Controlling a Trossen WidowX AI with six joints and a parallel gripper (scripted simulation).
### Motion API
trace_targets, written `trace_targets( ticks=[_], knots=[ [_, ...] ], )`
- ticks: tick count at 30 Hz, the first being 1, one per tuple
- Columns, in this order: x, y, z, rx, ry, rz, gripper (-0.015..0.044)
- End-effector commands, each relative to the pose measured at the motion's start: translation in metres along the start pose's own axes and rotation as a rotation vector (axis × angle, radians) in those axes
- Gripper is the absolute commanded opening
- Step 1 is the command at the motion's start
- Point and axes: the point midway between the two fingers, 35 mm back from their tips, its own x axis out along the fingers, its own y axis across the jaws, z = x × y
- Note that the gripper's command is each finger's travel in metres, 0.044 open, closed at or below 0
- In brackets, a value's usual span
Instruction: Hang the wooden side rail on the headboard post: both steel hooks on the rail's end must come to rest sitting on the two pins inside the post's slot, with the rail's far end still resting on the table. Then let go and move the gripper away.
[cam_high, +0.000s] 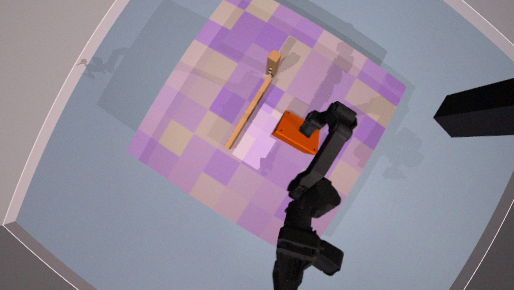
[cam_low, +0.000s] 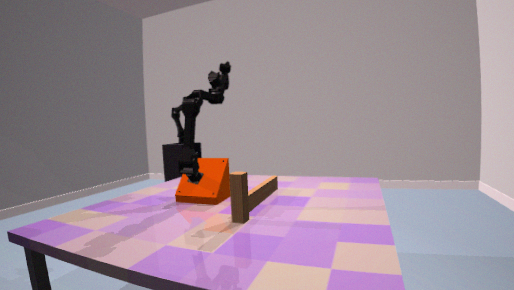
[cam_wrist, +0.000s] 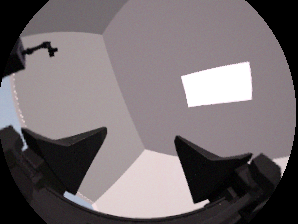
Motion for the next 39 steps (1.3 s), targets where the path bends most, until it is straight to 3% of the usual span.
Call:
trace_targets(
  ticks=[1, 21, 28, 39],
  knots=[
    [-0.010, -0.028, -0.031, 0.179, 0.107, -0.027, 0.0440],
    [-0.109, -0.137, -0.169, 1.023, 0.523, -0.415, 0.0440],
    [-0.160, -0.167, -0.205, 1.278, 0.599, -0.648, 0.0440],
    [-0.262, -0.211, -0.249, 1.624, 0.595, -1.156, 0.0440]
  ],
)
